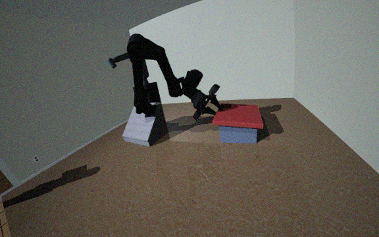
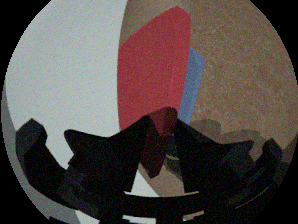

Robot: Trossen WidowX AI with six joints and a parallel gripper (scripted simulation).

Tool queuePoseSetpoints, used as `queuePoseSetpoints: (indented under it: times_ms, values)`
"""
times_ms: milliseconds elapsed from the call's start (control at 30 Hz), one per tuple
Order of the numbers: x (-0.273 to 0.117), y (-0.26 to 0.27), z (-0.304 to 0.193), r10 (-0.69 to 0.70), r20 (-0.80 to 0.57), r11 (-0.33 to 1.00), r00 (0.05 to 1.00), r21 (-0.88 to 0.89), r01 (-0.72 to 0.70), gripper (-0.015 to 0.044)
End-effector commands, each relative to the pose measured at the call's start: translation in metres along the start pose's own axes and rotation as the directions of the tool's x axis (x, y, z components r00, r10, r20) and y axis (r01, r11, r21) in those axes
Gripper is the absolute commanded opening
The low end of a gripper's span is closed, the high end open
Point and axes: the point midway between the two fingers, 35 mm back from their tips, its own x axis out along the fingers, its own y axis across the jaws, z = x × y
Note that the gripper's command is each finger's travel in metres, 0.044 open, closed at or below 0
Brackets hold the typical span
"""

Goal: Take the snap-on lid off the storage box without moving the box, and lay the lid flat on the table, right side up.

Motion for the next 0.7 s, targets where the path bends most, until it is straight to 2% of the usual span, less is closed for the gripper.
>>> queuePoseSetpoints:
  times_ms: [0, 667]
  values:
    - [-0.0006, 0.001, 0.0, -0.001, 0.002, 1.0, 1.0, 0.001, 0.001, 0.0]
    - [0.0009, 0.0016, 0.0001, 0.0, 0.0, 1.0, 1.0, 0.0, 0.0, 0.0]
